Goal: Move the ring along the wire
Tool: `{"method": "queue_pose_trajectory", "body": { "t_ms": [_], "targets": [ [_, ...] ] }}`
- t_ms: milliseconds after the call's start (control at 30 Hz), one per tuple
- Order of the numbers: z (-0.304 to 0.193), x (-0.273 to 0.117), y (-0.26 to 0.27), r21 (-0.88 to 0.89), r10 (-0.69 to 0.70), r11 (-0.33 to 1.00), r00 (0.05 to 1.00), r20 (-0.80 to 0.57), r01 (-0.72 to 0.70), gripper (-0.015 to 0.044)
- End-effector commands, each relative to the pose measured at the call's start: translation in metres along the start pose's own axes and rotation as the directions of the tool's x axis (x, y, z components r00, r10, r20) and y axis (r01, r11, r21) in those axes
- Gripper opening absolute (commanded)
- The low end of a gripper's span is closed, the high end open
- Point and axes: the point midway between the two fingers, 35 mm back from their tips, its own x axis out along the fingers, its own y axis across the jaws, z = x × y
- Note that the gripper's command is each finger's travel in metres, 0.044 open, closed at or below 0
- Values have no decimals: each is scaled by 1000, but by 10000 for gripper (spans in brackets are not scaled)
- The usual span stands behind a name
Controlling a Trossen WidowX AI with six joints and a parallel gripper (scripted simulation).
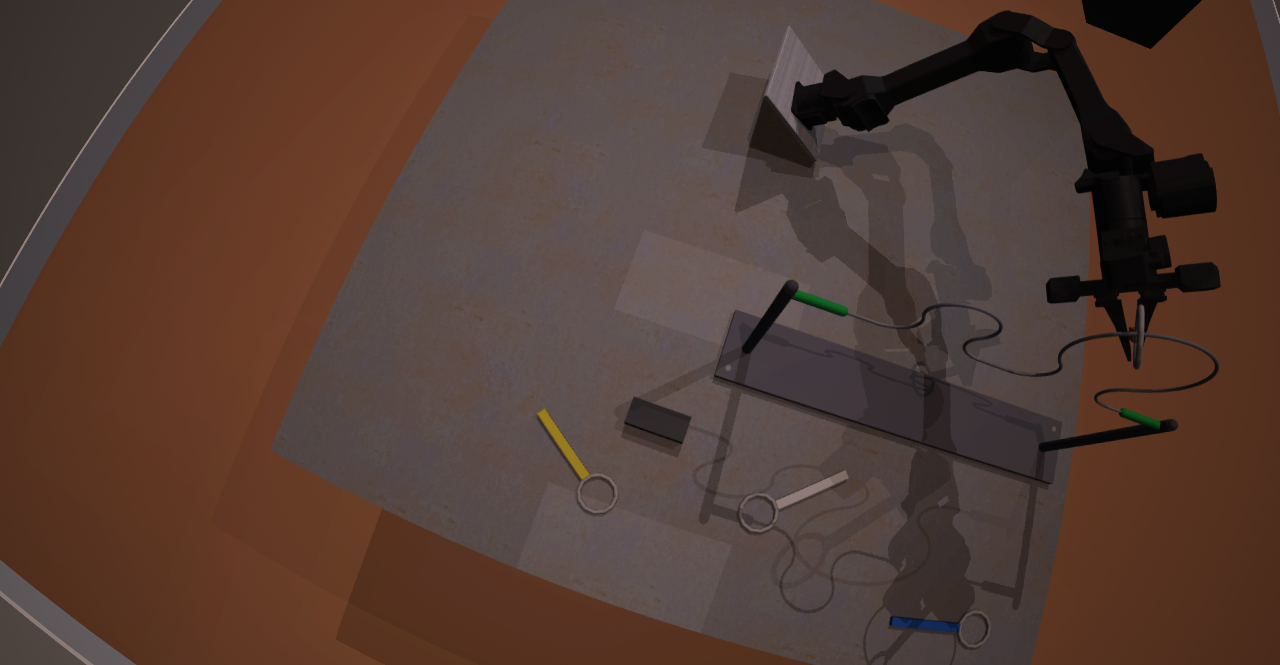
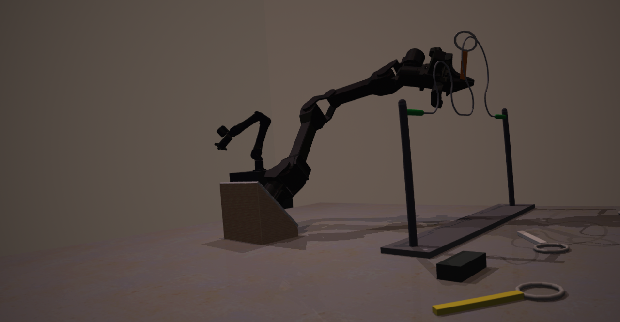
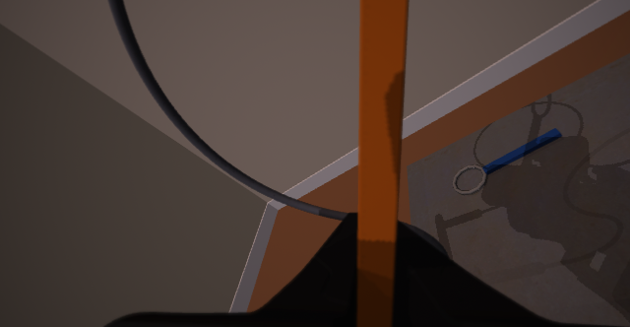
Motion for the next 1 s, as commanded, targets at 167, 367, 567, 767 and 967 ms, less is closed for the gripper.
{"method": "queue_pose_trajectory", "body": {
  "t_ms": [167, 367, 567, 767, 967],
  "targets": [
    [-1, -1, 5, 99, 49, 994, 999, 18, -51, -150],
    [-1, -1, 8, 166, 79, 983, 996, 31, -83, -150],
    [0, -1, 11, 231, 107, 966, 993, 45, -114, -150],
    [1, -1, 13, 295, 134, 944, 989, 62, -146, -150],
    [1, -1, 16, 357, 159, 917, 984, 80, -178, -150]
  ]
}}
